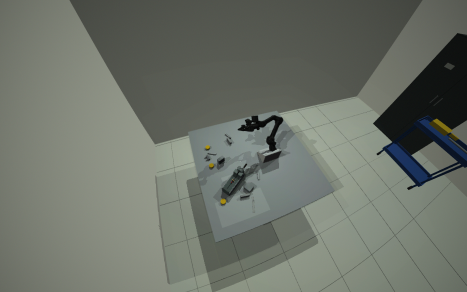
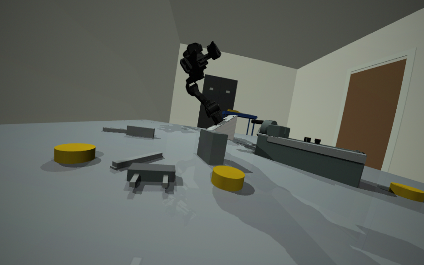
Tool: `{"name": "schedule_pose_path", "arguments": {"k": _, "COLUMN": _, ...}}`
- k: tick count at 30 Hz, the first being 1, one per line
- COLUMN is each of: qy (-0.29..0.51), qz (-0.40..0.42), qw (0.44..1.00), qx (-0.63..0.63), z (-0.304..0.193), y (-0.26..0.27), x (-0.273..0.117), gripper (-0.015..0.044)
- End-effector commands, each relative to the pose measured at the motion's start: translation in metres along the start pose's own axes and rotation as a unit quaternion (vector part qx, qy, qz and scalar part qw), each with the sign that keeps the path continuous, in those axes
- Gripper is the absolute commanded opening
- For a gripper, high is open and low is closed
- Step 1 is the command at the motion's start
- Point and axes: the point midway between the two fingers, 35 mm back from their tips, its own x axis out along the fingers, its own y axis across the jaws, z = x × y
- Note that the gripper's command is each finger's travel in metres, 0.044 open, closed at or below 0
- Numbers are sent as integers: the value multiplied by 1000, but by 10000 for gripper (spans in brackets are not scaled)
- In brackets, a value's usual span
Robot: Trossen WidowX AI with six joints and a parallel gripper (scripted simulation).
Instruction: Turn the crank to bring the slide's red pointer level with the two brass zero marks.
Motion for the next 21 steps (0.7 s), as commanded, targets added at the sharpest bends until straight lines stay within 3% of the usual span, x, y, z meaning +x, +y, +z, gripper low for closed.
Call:
{"name": "schedule_pose_path", "arguments": {"k": 1, "qy": 2, "qz": 0, "qw": 1000, "qx": 0, "z": 0, "y": 0, "x": 1, "gripper": 426}}
{"name": "schedule_pose_path", "arguments": {"k": 21, "qy": 184, "qz": -7, "qw": 983, "qx": -24, "z": -68, "y": 30, "x": 81, "gripper": 440}}
